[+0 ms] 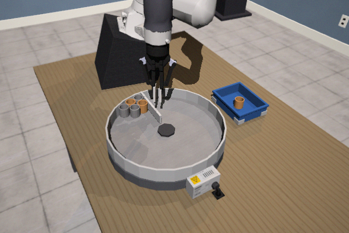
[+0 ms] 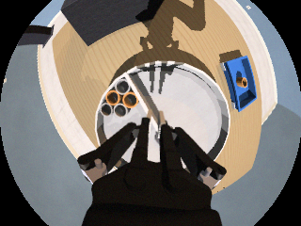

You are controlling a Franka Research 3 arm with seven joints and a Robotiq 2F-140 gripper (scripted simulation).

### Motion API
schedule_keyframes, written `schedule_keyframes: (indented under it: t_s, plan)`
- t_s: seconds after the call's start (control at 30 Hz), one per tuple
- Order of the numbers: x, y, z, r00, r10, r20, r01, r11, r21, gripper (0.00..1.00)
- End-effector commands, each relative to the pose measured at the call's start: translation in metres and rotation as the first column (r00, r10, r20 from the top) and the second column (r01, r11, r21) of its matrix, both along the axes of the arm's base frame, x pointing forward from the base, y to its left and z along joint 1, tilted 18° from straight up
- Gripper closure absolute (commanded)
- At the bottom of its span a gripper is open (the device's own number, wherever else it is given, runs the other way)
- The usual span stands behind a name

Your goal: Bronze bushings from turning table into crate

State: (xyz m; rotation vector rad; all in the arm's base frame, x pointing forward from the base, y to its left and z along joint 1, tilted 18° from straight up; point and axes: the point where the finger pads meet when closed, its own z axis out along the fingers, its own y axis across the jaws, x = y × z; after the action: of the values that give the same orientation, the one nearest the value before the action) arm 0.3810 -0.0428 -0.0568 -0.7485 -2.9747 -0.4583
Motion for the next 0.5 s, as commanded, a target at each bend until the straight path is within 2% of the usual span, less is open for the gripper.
schedule_keyframes:
  t_s: [0.0, 0.47]
  plan:
    - [-0.003, -0.001, -0.001, 0.989, -0.136, -0.060, 0.136, 0.991, 0.002, 0.90]
    - [-0.013, -0.015, -0.007, 0.913, -0.384, -0.140, 0.387, 0.922, -0.008, 0.90]
